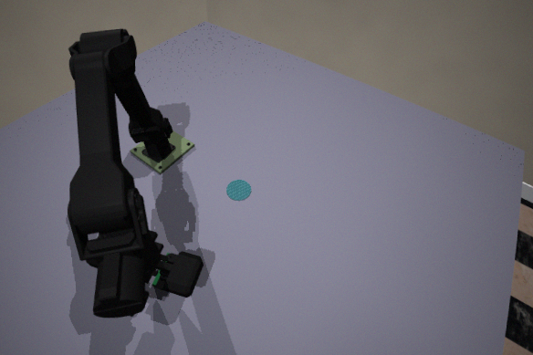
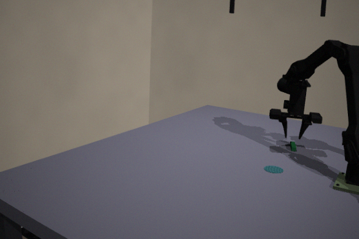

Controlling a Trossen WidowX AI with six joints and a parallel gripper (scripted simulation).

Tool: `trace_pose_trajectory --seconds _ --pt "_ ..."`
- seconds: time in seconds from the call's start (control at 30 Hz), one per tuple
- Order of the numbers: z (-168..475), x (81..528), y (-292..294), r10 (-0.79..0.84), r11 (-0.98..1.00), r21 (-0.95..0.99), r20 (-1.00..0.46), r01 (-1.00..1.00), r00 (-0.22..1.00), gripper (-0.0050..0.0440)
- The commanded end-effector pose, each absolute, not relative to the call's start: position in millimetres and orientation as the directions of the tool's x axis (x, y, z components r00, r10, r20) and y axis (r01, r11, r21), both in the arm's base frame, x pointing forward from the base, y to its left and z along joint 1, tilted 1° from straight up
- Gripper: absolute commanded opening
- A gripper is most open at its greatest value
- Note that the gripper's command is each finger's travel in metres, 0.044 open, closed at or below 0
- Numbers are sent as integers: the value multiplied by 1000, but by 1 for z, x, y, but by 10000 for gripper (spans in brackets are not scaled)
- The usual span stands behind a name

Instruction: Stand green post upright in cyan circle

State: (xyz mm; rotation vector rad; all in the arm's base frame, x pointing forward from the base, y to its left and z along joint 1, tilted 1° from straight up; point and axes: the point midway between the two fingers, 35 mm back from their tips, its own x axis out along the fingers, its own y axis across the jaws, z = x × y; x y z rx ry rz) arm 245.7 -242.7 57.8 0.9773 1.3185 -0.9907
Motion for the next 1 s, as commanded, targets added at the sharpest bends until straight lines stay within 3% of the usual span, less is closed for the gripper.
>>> trace_pose_trajectory --seconds 0.0,0.8,0.93,0.97 --pt "45 244 -242 -7 290 -7 -1000 957 -5 232" --pt "30 243 -241 -7 290 -7 -1000 957 -5 232" --pt "30 243 -241 -7 290 -7 -1000 957 -5 136" --pt "30 243 -241 -7 290 -7 -1000 957 -5 136"
